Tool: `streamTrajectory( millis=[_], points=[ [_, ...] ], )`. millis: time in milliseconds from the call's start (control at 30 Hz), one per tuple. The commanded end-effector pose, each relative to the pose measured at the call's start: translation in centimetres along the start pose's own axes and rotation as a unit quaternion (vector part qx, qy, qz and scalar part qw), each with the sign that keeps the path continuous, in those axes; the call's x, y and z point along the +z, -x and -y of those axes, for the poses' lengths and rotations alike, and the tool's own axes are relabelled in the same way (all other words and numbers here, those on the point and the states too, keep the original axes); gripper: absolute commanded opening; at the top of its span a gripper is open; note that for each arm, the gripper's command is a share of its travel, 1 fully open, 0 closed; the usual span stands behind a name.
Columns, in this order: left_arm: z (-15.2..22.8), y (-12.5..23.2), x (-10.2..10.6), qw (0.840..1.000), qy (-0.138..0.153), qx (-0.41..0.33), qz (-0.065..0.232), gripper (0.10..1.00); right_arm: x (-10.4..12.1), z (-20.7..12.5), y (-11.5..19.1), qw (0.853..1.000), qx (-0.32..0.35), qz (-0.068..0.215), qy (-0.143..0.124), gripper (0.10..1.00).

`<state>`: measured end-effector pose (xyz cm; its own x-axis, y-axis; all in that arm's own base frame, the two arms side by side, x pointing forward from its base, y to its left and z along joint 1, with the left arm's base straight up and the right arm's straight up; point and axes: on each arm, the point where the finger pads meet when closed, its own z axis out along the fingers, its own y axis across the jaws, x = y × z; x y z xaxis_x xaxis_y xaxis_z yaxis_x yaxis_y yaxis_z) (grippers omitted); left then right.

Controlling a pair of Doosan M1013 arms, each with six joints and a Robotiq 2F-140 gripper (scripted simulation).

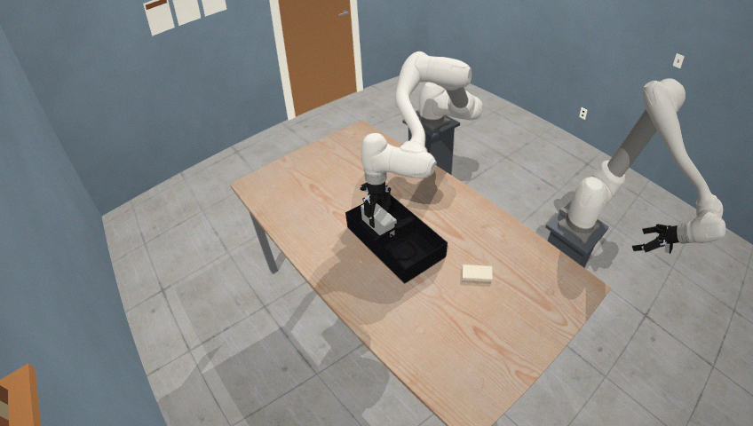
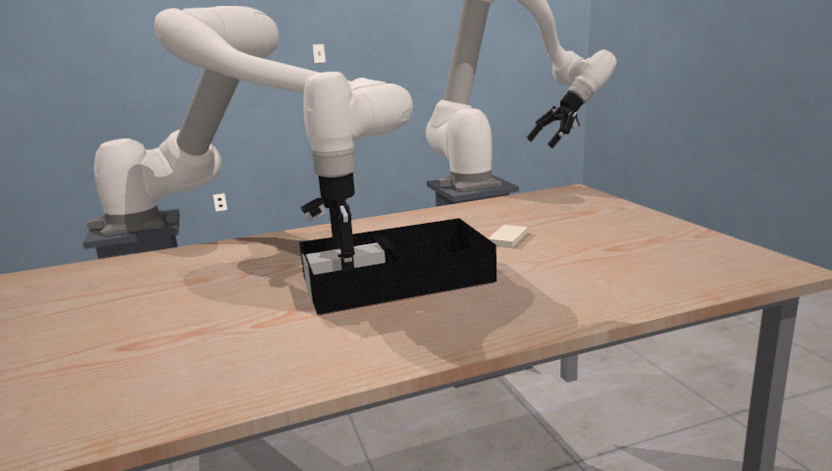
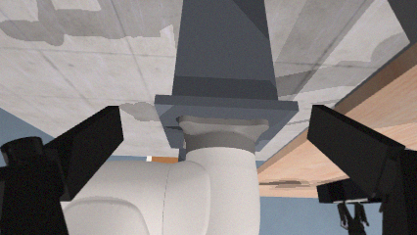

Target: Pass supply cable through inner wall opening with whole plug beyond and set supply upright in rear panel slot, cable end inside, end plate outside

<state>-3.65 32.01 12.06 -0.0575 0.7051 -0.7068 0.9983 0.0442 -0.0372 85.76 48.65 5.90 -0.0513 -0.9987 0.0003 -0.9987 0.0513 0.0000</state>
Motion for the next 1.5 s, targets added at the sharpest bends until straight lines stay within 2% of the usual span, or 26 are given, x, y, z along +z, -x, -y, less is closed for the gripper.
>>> streamTrajectory(
  millis=[0,1467],
  points=[
    [0.01,0.00,-0.04,1.000,0.000,0.000,0.000,1.000,-0.14,0.02,0.03,1.000,0.000,0.001,-0.001,0.099],
    [0.01,0.00,-0.04,1.000,0.000,0.000,0.000,1.000,-0.30,0.13,0.03,1.000,0.011,0.001,-0.001,0.099]
  ],
)
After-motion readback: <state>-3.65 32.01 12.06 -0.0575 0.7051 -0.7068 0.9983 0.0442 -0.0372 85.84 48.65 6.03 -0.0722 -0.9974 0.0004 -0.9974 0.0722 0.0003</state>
